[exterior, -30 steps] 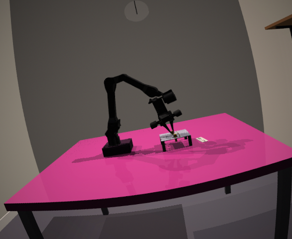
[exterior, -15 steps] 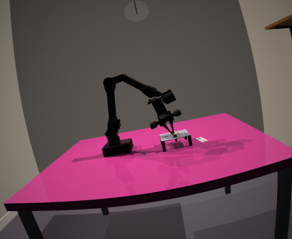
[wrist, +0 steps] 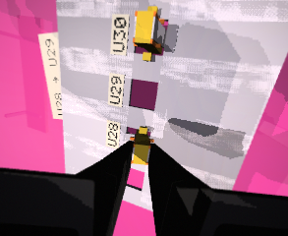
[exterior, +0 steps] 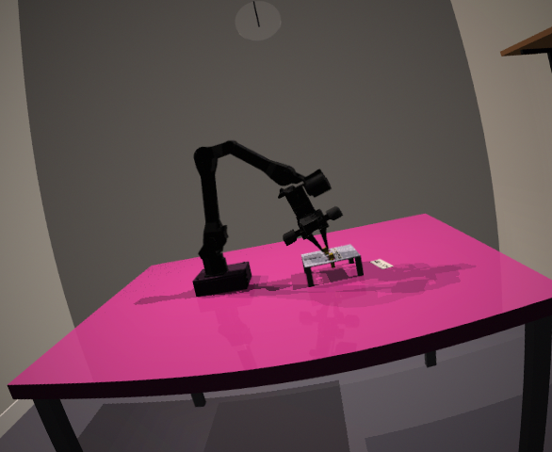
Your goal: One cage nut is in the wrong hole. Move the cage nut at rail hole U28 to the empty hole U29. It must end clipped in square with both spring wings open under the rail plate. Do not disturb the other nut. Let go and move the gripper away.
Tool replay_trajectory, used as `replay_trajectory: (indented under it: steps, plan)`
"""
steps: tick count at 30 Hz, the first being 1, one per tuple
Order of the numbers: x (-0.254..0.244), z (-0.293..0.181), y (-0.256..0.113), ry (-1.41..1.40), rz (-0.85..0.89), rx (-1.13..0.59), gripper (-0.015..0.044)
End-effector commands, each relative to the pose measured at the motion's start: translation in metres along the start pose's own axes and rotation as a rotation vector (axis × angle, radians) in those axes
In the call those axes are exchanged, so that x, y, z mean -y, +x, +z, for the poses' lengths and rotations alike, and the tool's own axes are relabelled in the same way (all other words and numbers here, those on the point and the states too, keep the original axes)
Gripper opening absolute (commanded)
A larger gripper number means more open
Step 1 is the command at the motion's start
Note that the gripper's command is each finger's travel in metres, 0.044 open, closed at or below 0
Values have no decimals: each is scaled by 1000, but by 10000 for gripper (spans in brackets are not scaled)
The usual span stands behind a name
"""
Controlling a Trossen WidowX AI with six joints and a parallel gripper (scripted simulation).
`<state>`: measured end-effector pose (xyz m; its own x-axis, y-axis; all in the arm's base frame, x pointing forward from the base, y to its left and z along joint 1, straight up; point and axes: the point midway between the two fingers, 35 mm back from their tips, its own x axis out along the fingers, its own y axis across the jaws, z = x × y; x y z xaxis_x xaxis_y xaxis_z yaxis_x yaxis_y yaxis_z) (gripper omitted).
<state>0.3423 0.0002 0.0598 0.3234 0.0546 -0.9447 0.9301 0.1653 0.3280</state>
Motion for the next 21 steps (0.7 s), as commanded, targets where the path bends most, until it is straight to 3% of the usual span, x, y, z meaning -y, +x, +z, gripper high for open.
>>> replay_trajectory:
  steps: [1, 21]
  plan:
    - [1, -1, 0, -5, 4, -4, 38]
    - [2, -1, 1, -4, 27, -4, 38]
